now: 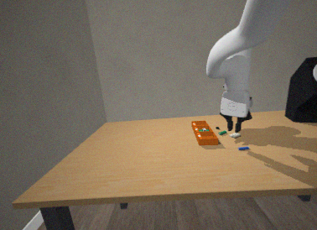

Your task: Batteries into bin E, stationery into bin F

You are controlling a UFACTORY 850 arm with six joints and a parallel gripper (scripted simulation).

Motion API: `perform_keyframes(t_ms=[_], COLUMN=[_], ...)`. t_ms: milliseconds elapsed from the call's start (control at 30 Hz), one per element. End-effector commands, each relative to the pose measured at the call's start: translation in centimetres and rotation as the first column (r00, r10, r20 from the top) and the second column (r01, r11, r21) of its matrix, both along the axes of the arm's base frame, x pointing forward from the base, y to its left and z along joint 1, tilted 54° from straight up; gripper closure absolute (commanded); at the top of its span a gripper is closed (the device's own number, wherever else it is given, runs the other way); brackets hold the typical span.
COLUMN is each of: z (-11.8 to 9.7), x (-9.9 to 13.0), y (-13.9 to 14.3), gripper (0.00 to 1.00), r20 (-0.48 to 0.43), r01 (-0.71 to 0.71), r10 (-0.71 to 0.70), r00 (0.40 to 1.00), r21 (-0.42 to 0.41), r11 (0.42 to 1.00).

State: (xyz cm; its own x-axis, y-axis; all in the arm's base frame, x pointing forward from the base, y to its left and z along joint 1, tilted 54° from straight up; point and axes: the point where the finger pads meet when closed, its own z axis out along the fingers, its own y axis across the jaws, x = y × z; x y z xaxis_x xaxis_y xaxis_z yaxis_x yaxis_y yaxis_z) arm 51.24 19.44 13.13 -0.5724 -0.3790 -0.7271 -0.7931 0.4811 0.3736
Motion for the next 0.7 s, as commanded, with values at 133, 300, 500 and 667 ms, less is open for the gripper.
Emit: perform_keyframes(t_ms=[133,300,500,667], z=[2.65,2.71,2.7,2.69], x=[-3.19,-3.26,-3.24,-3.22], y=[2.13,2.2,2.2,2.18], gripper=[0.77,0.77,0.77,0.77], r20=[-0.22,-0.346,-0.489,-0.489], r01=[0.166,0.266,0.374,0.374], r10=[-0.154,-0.237,-0.318,-0.318], r00=[0.963,0.908,0.812,0.812], r21=[0.036,0.04,0.019,0.019], r11=[0.986,0.963,0.927,0.927])
